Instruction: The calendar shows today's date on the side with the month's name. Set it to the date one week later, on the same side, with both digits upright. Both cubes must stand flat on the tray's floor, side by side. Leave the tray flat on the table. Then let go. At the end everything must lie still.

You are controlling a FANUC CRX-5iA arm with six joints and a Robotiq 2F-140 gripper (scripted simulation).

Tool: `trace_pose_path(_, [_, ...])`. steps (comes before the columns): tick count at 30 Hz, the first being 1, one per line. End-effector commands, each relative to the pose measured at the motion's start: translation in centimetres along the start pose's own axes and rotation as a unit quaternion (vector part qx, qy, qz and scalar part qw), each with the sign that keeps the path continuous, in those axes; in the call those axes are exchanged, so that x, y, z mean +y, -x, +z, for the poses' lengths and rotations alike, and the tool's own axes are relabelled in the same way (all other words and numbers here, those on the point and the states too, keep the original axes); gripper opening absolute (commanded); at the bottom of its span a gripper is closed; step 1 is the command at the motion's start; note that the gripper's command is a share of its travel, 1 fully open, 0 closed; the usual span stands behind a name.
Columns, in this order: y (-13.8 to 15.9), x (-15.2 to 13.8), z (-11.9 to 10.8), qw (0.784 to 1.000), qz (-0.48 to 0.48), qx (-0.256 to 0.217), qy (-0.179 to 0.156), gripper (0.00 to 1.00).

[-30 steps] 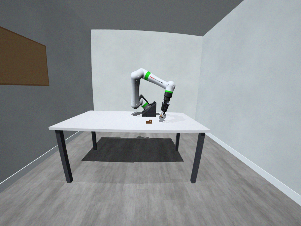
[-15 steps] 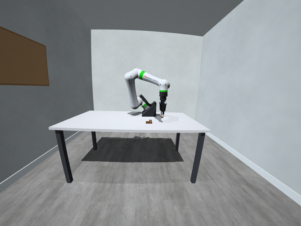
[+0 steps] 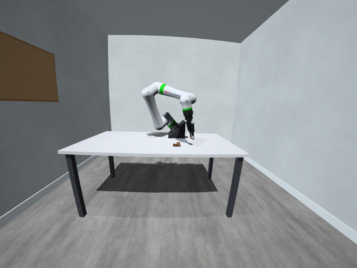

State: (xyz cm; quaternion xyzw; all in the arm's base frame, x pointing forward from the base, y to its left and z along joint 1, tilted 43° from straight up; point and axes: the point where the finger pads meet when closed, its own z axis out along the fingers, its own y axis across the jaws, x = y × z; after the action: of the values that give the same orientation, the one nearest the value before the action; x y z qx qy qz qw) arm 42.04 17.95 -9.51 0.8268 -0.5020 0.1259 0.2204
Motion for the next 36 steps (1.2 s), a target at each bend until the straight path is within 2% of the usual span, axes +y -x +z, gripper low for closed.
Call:
trace_pose_path(1, [-0.2, 0.0, 0.0, 1.000, -0.001, -0.004, 0.001, 0.16])
trace_pose_path(4, [-0.3, 0.1, 0.1, 1.000, -0.001, -0.020, 0.004, 0.16])
trace_pose_path(12, [-0.6, 0.0, 0.1, 0.991, -0.001, -0.131, 0.002, 0.16])
trace_pose_path(21, [-1.0, 0.1, 0.2, 0.989, -0.001, -0.150, 0.004, 0.16])
trace_pose_path(29, [-1.2, 0.0, 0.3, 0.966, -0.001, -0.259, 0.002, 0.16])
trace_pose_path(36, [-1.6, 0.0, 0.4, 0.965, -0.001, -0.262, 0.002, 0.16])
